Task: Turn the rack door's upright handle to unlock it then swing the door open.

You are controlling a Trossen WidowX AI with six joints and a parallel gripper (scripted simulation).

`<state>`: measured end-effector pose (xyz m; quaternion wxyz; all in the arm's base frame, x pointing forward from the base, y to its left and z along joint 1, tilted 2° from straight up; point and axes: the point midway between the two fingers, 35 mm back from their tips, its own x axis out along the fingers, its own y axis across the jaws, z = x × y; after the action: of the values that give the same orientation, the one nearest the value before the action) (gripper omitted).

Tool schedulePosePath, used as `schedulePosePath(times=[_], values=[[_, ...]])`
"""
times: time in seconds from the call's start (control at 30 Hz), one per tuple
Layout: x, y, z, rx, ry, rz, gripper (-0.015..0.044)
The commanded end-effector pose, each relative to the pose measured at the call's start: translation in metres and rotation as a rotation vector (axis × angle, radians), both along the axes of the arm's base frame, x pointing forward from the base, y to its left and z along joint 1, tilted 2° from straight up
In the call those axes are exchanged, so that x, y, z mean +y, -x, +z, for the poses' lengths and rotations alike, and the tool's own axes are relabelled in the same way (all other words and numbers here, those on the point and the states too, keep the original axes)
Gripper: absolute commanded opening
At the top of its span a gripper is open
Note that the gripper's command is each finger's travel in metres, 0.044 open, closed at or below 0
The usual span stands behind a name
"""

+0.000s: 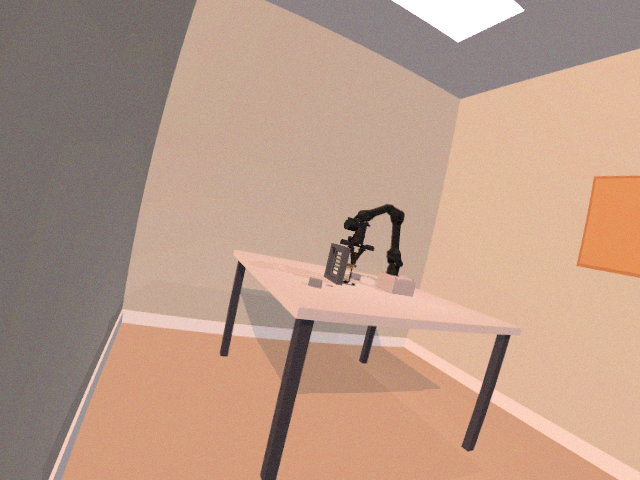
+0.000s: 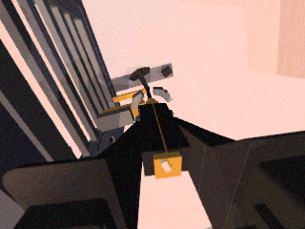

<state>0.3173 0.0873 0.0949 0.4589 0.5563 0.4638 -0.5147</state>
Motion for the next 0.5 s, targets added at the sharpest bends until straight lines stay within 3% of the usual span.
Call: schedulePosePath(times=[0.0, 0.47], values=[[-0.001, 0.0, -0.001, 0.001, 0.005, -0.001, 0.0025], [-0.006, 0.01, -0.001, -0.01, 0.016, 0.278, 0.0025]])
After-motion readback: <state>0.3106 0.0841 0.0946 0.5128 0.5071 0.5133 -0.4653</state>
